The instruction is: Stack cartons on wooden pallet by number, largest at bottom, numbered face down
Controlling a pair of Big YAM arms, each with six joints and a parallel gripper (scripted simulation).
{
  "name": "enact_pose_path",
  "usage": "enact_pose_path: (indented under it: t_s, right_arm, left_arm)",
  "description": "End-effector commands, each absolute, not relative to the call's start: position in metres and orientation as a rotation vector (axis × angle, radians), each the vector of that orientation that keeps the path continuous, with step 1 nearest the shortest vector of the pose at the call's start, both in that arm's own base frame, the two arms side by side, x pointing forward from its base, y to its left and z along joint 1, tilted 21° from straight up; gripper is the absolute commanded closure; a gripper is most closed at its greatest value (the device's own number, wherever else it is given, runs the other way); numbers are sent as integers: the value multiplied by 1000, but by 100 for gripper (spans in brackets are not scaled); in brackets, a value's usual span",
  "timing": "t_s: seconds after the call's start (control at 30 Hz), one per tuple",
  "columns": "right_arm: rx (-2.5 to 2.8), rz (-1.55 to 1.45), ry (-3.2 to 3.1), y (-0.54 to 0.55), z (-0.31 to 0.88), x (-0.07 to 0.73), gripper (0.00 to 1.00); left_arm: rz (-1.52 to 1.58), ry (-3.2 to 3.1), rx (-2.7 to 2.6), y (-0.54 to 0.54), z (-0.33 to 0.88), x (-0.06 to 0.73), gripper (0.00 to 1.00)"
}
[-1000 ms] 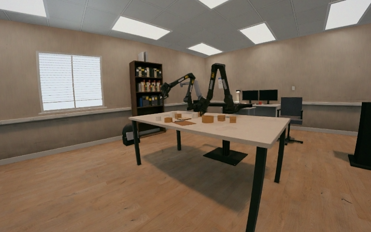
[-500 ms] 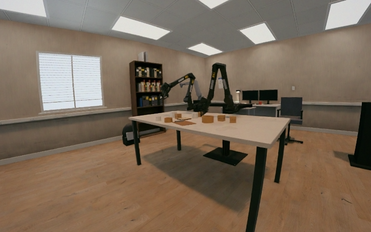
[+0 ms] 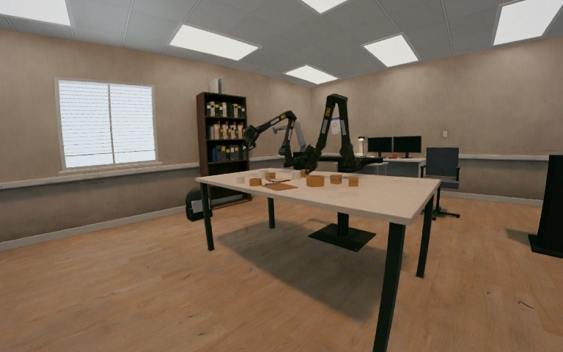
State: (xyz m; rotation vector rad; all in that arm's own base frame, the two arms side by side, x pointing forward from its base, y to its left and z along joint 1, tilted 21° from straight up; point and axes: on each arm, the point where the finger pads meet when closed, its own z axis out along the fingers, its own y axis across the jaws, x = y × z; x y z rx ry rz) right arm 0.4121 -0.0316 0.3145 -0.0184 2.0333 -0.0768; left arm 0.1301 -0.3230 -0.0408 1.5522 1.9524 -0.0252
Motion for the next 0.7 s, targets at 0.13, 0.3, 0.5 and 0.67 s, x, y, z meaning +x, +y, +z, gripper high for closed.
enact_pose_path:
  t_s: [0.13, 0.3, 0.5, 0.67]
  right_arm:
    - [-37, -90, 1978, -31, 342, 418, 0]
    - [-37, -90, 1978, -31, 342, 418, 0]
    - [-37, -90, 1978, -31, 342, 418, 0]
    - [-37, -90, 1978, -31, 342, 418, 0]
  left_arm:
    - [-16, 1964, 1561, -306, -25, 114, 0]
    - [-28, 1957, 1550, -299, 8, 98, 0]
    - [-28, 1962, 1522, -315, 16, 107, 0]
    - [-47, 1966, 1504, -321, 19, 107, 11]
